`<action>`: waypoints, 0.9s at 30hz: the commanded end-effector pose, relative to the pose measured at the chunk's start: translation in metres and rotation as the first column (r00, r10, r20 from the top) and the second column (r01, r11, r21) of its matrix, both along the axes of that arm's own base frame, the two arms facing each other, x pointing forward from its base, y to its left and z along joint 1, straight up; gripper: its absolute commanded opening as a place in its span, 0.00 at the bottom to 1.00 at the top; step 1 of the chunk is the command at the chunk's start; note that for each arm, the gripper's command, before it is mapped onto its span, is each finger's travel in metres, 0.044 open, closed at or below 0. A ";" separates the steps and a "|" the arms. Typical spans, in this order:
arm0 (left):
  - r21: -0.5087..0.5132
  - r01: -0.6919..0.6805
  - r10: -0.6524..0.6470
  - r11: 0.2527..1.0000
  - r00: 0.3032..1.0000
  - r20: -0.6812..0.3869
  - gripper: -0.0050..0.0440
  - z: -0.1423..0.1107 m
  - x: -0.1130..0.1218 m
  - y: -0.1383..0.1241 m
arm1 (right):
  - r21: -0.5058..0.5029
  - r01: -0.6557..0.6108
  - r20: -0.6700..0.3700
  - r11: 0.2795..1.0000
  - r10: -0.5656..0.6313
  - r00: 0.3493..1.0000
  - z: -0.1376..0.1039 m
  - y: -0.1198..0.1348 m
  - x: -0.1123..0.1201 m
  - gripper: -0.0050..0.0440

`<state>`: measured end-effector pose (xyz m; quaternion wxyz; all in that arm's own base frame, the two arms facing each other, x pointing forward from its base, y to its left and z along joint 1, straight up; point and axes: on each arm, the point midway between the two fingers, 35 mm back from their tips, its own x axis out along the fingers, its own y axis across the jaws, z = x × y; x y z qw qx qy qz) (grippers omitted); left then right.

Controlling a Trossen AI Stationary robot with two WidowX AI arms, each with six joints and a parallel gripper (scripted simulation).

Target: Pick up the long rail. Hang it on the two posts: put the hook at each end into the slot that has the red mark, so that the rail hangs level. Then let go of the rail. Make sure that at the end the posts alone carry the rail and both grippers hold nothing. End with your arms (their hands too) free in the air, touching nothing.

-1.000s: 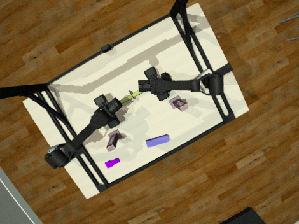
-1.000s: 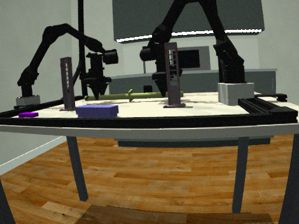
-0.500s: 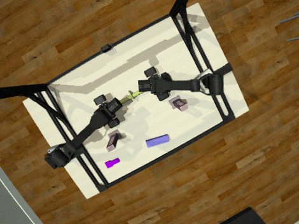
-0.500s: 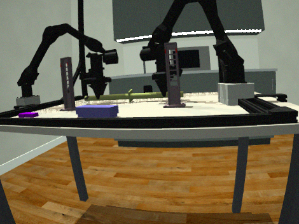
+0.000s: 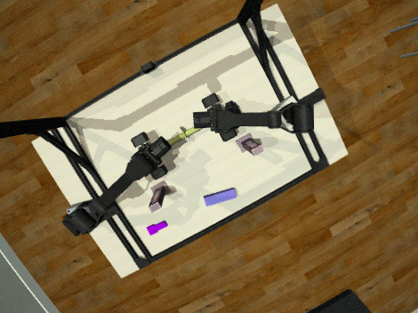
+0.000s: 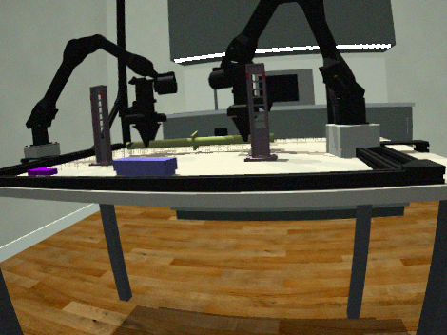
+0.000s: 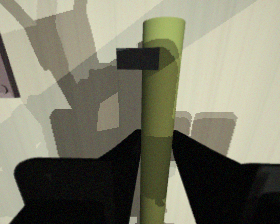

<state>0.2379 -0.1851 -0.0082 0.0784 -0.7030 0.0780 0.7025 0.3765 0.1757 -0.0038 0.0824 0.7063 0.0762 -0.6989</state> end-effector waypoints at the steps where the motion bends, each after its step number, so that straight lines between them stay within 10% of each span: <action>1: -0.007 -0.001 0.001 1.000 1.000 0.006 0.10 0.025 0.001 0.000 | 0.006 0.000 0.000 1.000 0.000 1.000 0.027 0.001 0.000 0.10; 27: 0.064 -0.002 0.001 0.998 1.000 0.014 0.10 0.028 0.000 -0.004 | -0.057 -0.001 0.003 0.998 0.002 1.000 0.029 0.003 -0.001 0.10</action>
